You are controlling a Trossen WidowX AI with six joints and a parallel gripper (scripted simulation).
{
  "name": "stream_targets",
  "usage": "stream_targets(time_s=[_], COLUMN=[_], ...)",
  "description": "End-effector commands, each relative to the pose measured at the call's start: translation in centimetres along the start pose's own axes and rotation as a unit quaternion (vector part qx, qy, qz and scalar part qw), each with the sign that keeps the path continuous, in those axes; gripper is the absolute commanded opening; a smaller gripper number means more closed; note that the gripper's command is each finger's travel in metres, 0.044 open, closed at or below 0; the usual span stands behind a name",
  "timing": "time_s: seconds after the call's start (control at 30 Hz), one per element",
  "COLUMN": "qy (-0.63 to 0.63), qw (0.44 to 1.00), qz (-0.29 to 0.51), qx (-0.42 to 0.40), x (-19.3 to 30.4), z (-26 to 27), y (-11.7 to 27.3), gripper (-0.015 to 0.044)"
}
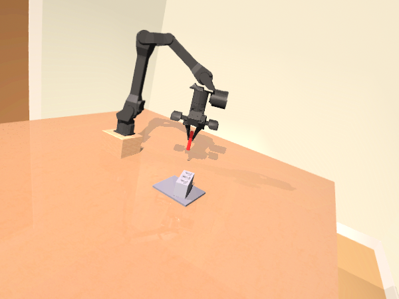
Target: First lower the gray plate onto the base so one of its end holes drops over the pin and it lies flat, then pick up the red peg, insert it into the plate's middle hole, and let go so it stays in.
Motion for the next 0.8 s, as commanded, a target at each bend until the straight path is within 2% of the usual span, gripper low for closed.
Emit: stream_targets(time_s=[0.0, 0.77], qy=[-0.002, -0.004], qw=[1.000, 1.000], qz=[0.000, -0.003], qx=[0.000, 0.000], x=[-0.8, -6.7], z=[0.4, 2.8], y=[0.1, 0.4], gripper=[0.0000, 0.0000])
Point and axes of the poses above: the point midway between the two fingers, 35 mm back from their tips, its own y axis back along the fingers, its own z axis across the jaws, x = y × z, the point moved 6 cm from there along y, back along the fingers, and after that the axes turned 4 degrees about -y, right-handed, at the moved point
